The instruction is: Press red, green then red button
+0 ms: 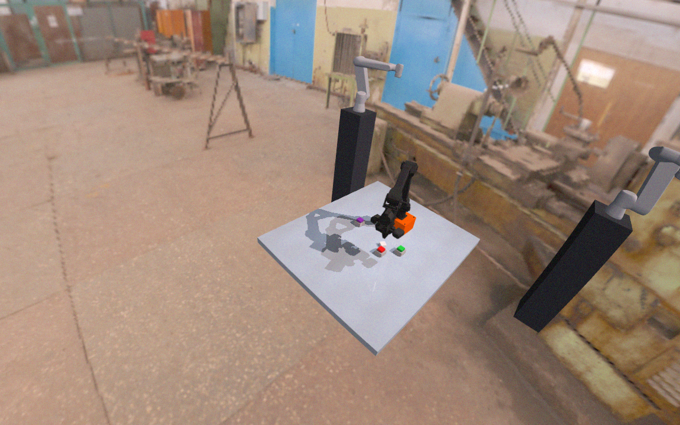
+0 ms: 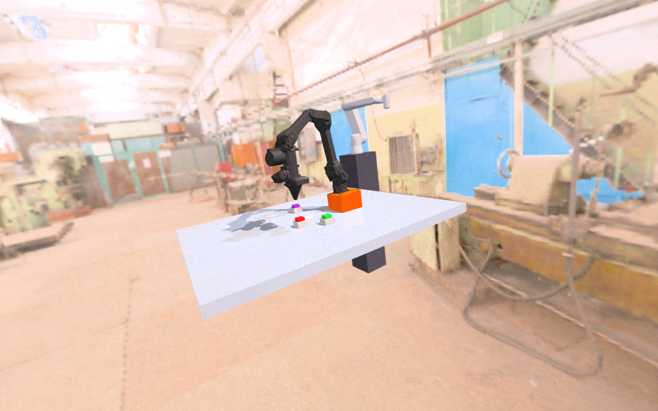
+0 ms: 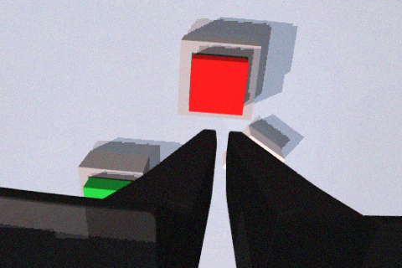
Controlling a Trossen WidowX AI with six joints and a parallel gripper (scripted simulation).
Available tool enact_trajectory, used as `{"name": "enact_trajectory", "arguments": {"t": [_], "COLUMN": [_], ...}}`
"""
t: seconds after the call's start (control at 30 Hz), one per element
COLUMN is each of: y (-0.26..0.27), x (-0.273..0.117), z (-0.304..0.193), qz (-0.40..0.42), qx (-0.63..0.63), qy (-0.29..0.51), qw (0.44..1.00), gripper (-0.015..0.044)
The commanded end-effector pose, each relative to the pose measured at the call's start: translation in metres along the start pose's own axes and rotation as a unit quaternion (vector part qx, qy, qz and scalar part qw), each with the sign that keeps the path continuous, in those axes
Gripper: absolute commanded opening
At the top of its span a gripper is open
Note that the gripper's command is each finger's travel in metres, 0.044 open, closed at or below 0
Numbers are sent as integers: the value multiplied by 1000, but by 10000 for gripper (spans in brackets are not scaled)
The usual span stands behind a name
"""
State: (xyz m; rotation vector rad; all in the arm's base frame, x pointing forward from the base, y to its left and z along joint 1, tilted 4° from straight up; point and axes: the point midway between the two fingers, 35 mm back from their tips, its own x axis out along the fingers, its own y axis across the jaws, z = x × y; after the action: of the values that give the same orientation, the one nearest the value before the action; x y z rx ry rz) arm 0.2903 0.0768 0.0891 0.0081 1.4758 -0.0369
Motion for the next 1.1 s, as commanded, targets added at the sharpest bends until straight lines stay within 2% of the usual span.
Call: {"name": "enact_trajectory", "arguments": {"t": [0.0, 0.1, 0.37, 0.53, 0.7, 1.07], "y": [0, 15, 71, 72, 72, 72], "x": [-8, -9, -9, -7, 50, 60], "z": [-4, -17, -97, -98, -100, -100], "qz": [0, 1, 3, 3, 3, 3], "qx": [2, 2, 2, 2, 2, 2], "qy": [7, 8, 11, 11, 11, 11], "qw": [1000, 1000, 1000, 1000, 1000, 1000], "gripper": [20, 20, 20, 20, 20, 20]}}
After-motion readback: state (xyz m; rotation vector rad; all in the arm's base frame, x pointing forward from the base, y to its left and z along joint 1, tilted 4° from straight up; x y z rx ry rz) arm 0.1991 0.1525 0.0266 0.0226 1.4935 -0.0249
